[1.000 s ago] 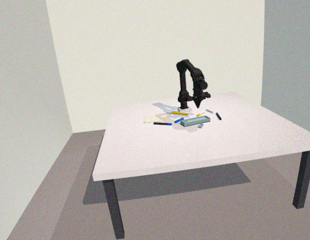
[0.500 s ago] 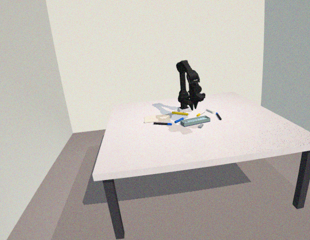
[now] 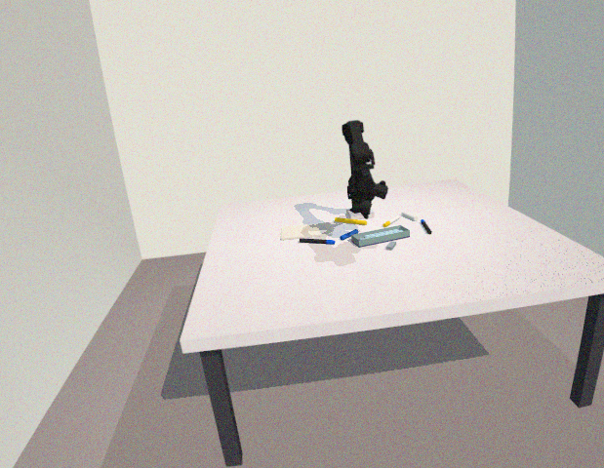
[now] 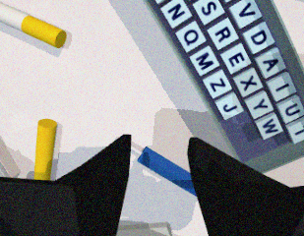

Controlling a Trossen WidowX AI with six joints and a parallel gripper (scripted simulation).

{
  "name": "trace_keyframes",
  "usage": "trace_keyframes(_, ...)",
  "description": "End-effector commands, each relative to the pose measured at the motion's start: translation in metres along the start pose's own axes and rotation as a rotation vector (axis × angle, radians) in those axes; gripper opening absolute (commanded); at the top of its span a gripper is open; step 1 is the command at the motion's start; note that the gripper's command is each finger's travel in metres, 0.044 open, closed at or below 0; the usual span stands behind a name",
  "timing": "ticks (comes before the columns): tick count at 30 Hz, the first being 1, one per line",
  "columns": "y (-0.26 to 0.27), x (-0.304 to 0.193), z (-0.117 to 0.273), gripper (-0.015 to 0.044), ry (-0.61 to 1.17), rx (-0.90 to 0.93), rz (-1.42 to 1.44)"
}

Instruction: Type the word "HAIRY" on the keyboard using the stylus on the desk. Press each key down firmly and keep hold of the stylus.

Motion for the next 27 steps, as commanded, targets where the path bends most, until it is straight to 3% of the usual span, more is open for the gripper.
trace_keyframes(1,-0.027,-0.043,-0.008,0.0150,-0.127,0.155,0.623)
trace_keyframes(15,-0.039,-0.073,-0.013,0.0150,-0.287,0.164,1.126)
trace_keyframes(27,-0.039,-0.073,-0.013,0.0150,-0.288,0.163,1.130)
Point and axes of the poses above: the point midway between the two fingers, 35 mm back from their tips, its own z axis back along the fingers, its own y axis across the jaws, x = y × z, the point moved 4 cm from there along z, back along the fingers, and after that the axes turned 12 degrees about -z, right-handed, at the moved point
